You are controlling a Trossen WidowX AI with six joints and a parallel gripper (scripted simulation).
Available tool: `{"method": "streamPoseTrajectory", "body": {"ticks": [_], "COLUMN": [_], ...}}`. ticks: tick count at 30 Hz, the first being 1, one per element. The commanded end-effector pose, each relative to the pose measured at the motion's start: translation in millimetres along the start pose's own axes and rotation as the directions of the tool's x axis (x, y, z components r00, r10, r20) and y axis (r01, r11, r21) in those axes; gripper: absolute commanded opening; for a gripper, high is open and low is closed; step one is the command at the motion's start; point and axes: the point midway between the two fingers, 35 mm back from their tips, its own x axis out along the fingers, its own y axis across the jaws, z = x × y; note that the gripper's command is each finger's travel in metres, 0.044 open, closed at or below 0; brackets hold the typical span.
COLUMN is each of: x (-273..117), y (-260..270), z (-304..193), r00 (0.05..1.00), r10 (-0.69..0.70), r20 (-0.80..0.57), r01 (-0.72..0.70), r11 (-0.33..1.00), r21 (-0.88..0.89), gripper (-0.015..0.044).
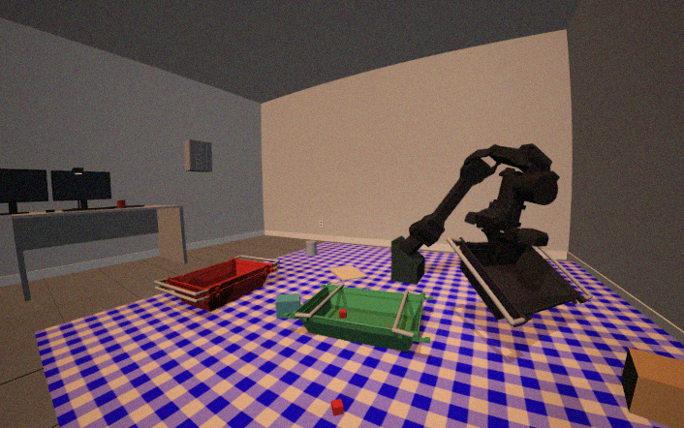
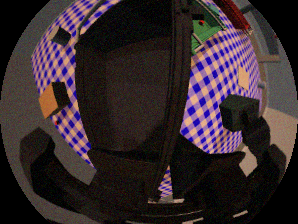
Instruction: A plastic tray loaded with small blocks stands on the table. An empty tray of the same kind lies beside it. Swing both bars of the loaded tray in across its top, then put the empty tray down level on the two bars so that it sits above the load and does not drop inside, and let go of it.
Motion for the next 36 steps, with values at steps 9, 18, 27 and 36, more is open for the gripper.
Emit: {"method": "streamPoseTrajectory", "body": {"ticks": [9,18,27,36], "x": [-0.8,2.7,5.2,7.0], "y": [1.9,-5.1,-17.3,-34.4], "z": [49.3,85.8,122.1,157.2], "r00": [1.0,1.0,1.0,0.999], "r10": [0.003,-0.004,-0.003,0.009], "r20": [0.006,-0.007,-0.024,-0.043], "r01": [-0.004,0.006,0.01,0.008], "r11": [0.993,0.979,0.956,0.925], "r21": [0.115,0.205,0.294,0.381], "gripper": [0.0,0.0,0.0,0.0]}}
